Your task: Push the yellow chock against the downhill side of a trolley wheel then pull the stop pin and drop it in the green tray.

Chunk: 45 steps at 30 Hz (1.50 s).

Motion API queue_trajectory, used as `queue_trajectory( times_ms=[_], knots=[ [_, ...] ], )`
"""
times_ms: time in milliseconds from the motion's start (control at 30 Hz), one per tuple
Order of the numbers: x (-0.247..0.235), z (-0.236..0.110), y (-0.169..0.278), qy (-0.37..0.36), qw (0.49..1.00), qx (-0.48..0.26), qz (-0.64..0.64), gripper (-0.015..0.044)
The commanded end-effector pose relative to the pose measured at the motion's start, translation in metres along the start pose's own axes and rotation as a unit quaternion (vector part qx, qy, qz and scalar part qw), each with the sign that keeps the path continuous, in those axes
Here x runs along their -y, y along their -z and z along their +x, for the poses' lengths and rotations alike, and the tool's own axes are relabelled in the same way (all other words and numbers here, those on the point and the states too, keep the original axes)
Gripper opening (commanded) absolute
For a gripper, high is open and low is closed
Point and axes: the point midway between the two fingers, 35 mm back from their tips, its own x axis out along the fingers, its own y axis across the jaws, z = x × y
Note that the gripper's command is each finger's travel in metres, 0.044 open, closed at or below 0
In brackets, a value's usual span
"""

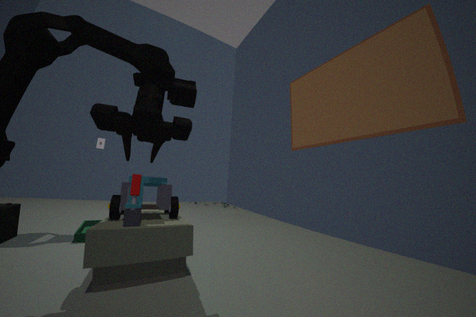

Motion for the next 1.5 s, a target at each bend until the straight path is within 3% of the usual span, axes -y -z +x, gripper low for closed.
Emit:
queue_trajectory(
  times_ms=[0,1467],
  knots=[
    [0.0,0.0,0.006,-0.002,1.0,-0.005,-0.027,0.019],
    [0.001,0.049,0.006,-0.002,1.0,-0.005,-0.027,0.019]
  ],
)
